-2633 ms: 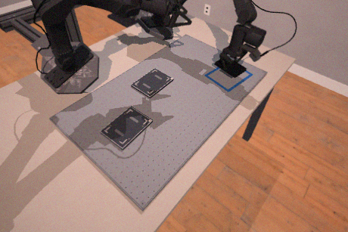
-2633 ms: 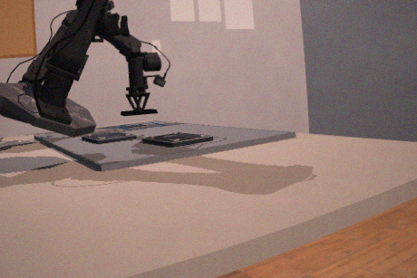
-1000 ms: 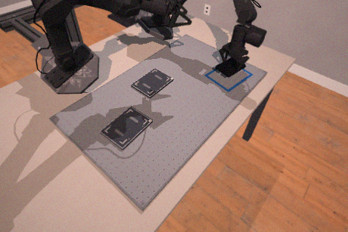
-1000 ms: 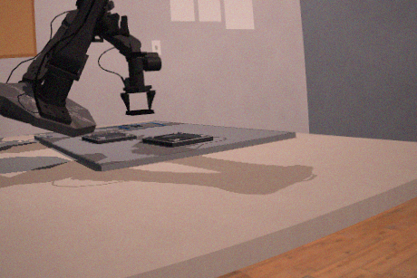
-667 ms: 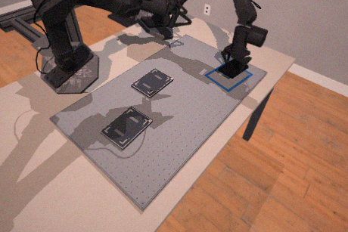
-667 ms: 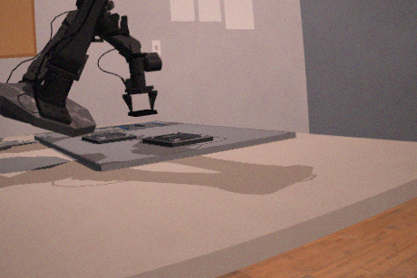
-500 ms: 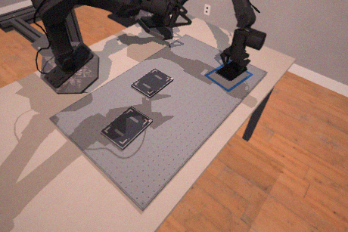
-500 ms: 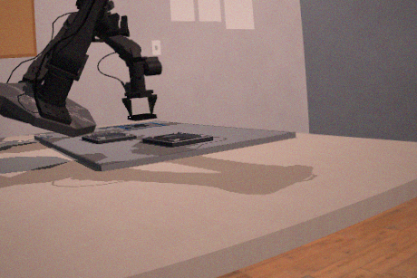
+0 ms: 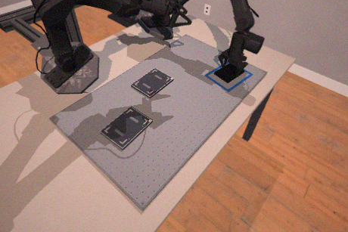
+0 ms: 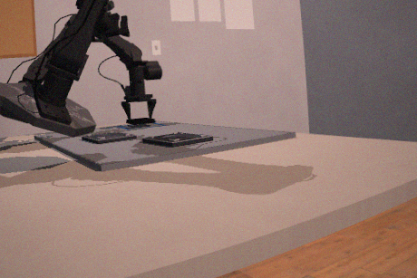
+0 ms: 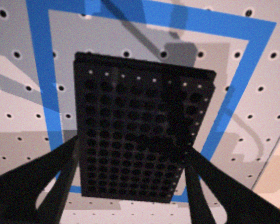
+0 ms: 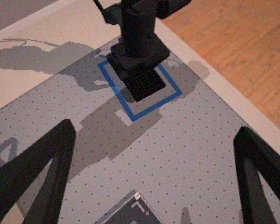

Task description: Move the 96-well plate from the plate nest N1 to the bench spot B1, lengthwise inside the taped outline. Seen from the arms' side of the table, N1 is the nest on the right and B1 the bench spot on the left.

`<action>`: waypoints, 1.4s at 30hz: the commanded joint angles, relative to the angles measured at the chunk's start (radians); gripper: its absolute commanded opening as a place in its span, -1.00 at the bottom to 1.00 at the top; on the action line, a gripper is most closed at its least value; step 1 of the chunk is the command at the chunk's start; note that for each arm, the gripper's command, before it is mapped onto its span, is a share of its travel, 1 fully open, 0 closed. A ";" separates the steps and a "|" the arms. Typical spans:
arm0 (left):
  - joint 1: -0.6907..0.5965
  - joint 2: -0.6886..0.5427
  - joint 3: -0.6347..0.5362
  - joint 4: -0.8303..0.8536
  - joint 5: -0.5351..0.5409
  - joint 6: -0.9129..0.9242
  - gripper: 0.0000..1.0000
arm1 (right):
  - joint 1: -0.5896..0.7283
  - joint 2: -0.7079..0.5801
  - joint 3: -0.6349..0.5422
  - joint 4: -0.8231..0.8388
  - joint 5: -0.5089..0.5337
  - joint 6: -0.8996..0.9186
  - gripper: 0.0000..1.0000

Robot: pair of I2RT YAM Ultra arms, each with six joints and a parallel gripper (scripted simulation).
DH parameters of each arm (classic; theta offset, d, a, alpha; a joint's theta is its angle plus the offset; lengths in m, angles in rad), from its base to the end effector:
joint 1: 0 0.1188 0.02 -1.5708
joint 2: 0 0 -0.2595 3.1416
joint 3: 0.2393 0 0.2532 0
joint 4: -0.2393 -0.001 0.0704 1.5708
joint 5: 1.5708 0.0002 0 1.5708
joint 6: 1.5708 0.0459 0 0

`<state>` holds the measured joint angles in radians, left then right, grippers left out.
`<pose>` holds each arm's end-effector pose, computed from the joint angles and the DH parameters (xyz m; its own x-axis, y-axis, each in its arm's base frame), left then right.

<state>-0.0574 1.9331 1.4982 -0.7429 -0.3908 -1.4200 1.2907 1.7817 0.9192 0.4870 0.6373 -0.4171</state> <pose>0.4038 -0.0047 0.2079 -0.0470 -0.9129 -0.4054 -0.9257 0.1923 -0.3258 0.1302 0.3576 0.1852 0.1582 -0.6278 -0.7622 -0.6073 0.5468 -0.5764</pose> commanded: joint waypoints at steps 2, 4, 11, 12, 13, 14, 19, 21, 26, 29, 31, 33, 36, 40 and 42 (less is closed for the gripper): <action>-0.012 -0.006 -0.006 0.020 -0.007 0.000 0.57 | 0.015 -0.006 0.030 0.009 -0.002 0.000 1.00; -0.012 -0.006 -0.006 0.020 -0.007 0.000 0.57 | 0.015 -0.006 0.030 0.009 -0.002 0.000 1.00; -0.002 0.010 -0.017 0.034 -0.001 0.011 0.57 | 0.015 -0.006 0.030 0.009 -0.002 0.000 1.00; -0.002 0.010 -0.017 0.034 -0.001 0.011 0.57 | 0.015 -0.006 0.030 0.009 -0.002 0.000 1.00; -0.002 0.010 -0.017 0.034 -0.001 0.011 0.57 | 0.015 -0.006 0.030 0.009 -0.002 0.000 1.00; -0.002 0.010 -0.017 0.034 -0.001 0.011 0.57 | 0.015 -0.006 0.030 0.009 -0.002 0.000 1.00; 0.006 0.014 -0.022 0.044 0.002 0.013 0.57 | 0.015 -0.006 0.030 0.009 -0.002 0.000 1.00; 0.006 0.014 -0.021 0.042 0.001 0.013 0.57 | 0.015 -0.006 0.030 0.009 -0.002 0.000 1.00; 0.007 0.018 -0.026 0.054 0.002 0.016 0.57 | 0.015 -0.006 0.030 0.009 -0.002 0.000 1.00; 0.007 0.021 -0.028 0.059 0.004 0.018 0.57 | 0.015 -0.006 0.030 0.009 -0.002 0.000 1.00; 0.007 0.021 -0.028 0.059 0.004 0.018 0.57 | 0.015 -0.006 0.030 0.009 -0.002 0.000 1.00; 0.010 0.024 -0.028 0.058 0.003 0.019 0.57 | 0.015 -0.006 0.030 0.009 -0.002 0.000 1.00; 0.006 0.014 -0.017 0.042 0.002 0.011 0.57 | 0.015 -0.006 0.030 0.009 -0.002 0.000 1.00; 0.006 0.014 -0.017 0.041 0.002 0.011 0.57 | 0.015 -0.006 0.030 0.009 -0.002 0.000 1.00; 0.006 0.014 -0.017 0.041 0.002 0.011 0.57 | 0.015 -0.006 0.030 0.009 -0.002 0.000 1.00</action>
<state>-0.0509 1.9511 1.4818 -0.6922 -0.3874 -1.4101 1.2907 1.7817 0.9192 0.4870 0.6373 -0.4171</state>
